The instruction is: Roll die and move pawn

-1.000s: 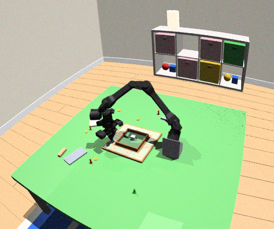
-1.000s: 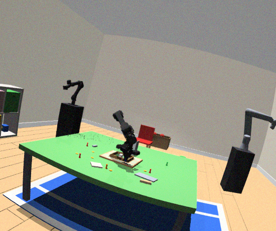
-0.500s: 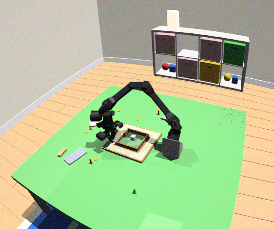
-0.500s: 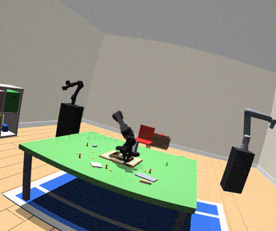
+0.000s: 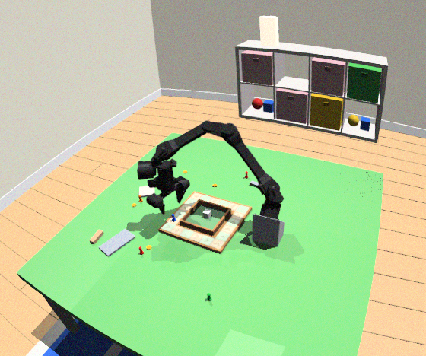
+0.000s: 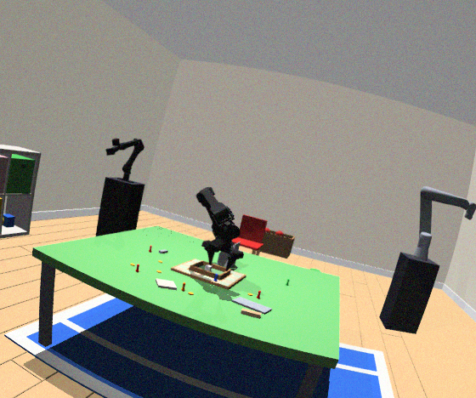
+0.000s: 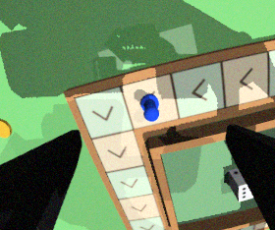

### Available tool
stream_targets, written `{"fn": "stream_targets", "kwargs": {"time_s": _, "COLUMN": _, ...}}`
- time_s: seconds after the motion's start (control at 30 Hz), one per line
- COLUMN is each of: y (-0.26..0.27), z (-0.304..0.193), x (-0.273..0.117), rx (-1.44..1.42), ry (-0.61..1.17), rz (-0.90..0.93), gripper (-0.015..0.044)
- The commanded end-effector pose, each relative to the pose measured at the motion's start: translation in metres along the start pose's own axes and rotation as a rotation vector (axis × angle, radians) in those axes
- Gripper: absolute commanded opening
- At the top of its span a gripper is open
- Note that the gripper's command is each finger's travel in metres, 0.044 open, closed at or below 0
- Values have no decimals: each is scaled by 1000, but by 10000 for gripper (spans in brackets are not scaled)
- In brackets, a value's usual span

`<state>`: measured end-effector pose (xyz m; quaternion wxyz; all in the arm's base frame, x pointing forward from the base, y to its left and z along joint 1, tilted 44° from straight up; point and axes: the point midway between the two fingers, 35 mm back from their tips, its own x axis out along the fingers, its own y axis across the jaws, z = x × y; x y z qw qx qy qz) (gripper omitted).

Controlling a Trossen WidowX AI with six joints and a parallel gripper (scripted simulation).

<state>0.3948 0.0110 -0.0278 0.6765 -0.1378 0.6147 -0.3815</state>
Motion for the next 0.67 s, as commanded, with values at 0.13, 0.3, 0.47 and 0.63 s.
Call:
{"fn": "stream_targets", "kwargs": {"time_s": 0.13, "y": -31, "z": -71, "x": -53, "rx": -99, "ry": 19, "rz": 13, "gripper": 440}}
{"fn": "stream_targets", "kwargs": {"time_s": 0.3, "y": -71, "z": -139, "x": -79, "rx": -188, "ry": 23, "rz": 10, "gripper": 440}}
{"fn": "stream_targets", "kwargs": {"time_s": 0.47, "y": -52, "z": -110, "x": -76, "rx": -152, "ry": 6, "rz": 23, "gripper": 440}}
{"fn": "stream_targets", "kwargs": {"time_s": 0.63, "y": -52, "z": -110, "x": -76, "rx": -152, "ry": 6, "rz": 23, "gripper": 440}}
